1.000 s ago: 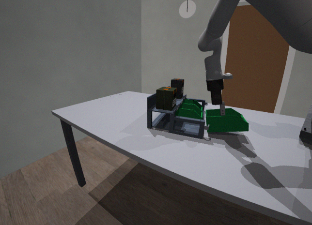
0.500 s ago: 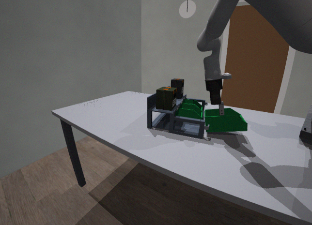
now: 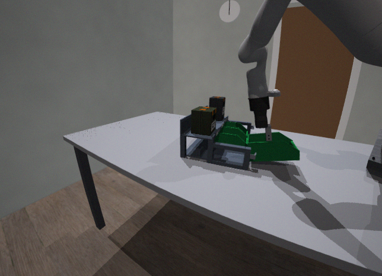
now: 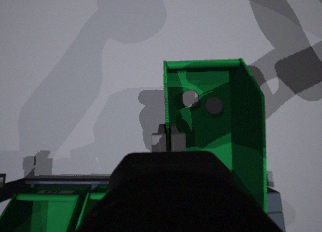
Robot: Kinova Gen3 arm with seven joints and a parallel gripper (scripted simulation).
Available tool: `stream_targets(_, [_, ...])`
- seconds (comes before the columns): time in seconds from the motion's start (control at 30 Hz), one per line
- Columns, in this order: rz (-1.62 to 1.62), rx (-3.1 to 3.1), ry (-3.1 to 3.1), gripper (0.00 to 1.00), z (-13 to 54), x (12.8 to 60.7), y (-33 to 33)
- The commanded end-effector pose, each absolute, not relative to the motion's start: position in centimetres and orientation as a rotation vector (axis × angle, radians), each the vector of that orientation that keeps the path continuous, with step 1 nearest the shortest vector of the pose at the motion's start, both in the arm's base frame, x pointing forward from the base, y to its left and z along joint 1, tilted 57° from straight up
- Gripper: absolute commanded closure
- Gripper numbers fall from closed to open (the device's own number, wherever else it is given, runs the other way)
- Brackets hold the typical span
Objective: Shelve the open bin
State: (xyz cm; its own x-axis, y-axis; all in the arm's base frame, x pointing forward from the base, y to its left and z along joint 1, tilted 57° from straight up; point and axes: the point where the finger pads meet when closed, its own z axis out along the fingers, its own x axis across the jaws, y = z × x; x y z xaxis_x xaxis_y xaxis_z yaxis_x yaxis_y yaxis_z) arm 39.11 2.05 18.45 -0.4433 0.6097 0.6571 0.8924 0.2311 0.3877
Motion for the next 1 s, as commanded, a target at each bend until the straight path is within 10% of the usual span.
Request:
stream_targets(0.0, [-1.058, -1.387, -2.145, 1.00, 18.5, 39.3, 2.0])
stream_targets(0.97, [-1.058, -1.387, -2.145, 1.00, 20.1, 41.9, 2.2])
